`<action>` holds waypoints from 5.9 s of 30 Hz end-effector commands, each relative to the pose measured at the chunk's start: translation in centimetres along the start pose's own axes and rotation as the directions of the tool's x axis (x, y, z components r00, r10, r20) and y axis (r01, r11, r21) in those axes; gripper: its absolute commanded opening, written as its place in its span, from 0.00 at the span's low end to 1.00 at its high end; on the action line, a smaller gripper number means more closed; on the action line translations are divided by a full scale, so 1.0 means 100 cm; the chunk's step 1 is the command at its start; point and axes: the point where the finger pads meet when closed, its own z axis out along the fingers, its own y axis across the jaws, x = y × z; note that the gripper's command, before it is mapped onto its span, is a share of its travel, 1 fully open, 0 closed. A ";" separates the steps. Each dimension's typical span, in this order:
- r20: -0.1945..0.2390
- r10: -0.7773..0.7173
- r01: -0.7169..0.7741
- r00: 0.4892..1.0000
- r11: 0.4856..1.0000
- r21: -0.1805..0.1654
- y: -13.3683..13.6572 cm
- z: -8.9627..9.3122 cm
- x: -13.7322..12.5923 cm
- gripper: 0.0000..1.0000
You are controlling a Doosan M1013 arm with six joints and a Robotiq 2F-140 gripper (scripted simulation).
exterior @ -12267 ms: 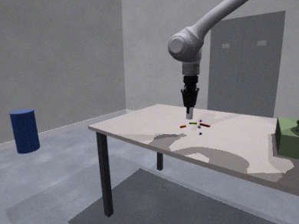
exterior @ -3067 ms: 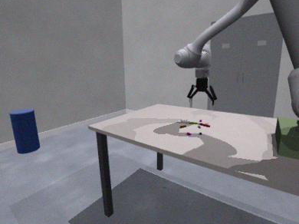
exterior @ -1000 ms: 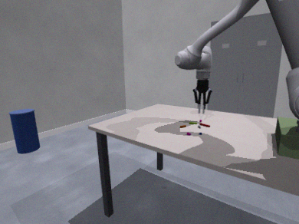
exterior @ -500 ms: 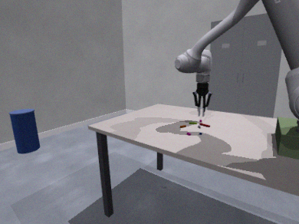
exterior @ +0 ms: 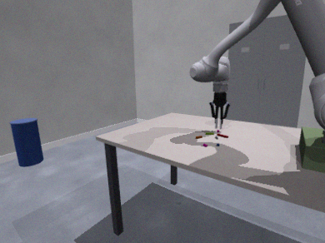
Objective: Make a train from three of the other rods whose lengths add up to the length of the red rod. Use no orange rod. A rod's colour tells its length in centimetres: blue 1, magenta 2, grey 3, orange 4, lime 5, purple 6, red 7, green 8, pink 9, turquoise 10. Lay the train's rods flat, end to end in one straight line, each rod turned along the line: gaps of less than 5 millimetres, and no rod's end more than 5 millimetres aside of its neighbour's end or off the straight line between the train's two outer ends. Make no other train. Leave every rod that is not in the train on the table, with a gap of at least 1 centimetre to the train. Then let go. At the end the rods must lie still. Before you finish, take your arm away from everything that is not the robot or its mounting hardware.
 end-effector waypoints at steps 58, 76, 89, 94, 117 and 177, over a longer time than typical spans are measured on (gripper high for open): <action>0.000 0.000 0.000 1.000 1.000 0.000 0.000 0.007 0.000 0.15; 0.000 0.000 0.000 1.000 1.000 0.000 0.000 0.020 0.000 0.15; 0.000 0.000 0.000 1.000 1.000 0.000 0.000 0.021 0.000 0.15; 0.000 0.000 0.000 1.000 1.000 0.000 0.000 0.021 0.000 0.15; 0.000 0.000 0.000 1.000 1.000 0.000 0.000 0.021 0.000 0.03; 0.000 0.000 0.000 1.000 1.000 0.000 0.000 -0.079 0.000 0.03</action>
